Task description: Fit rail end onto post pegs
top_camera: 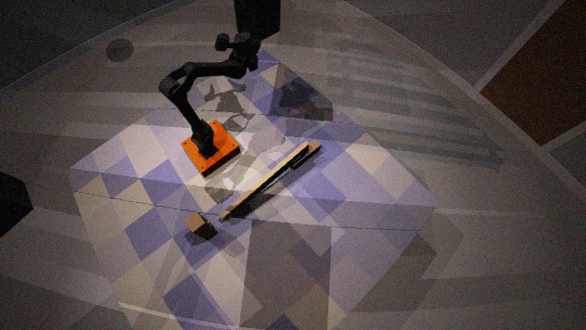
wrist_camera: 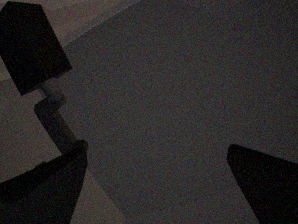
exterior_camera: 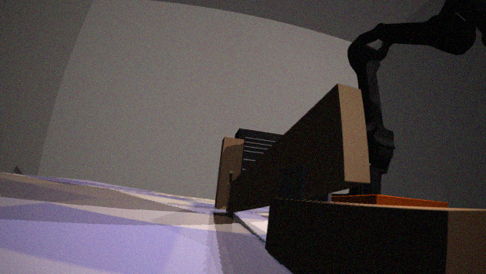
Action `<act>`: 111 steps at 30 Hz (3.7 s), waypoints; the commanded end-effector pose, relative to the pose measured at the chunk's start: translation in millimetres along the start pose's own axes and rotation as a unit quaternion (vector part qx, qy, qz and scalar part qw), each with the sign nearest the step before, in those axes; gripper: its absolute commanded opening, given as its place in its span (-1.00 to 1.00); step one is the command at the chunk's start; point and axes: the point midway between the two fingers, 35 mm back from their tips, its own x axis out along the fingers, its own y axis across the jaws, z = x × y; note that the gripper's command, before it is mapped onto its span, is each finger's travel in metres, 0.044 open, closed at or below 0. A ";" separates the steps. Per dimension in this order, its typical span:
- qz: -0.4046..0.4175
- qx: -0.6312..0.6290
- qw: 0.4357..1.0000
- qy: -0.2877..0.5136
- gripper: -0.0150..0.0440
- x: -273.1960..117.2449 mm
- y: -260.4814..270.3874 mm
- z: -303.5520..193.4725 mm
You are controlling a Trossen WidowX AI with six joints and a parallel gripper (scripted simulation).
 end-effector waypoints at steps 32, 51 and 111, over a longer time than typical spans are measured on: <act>0.562 0.548 0.418 0.457 1.00 -456.9 119.2 100.6; 0.465 0.624 -0.262 0.571 1.00 -541.2 -115.6 297.5; 0.444 0.622 -0.311 0.565 0.73 -535.3 -105.9 372.4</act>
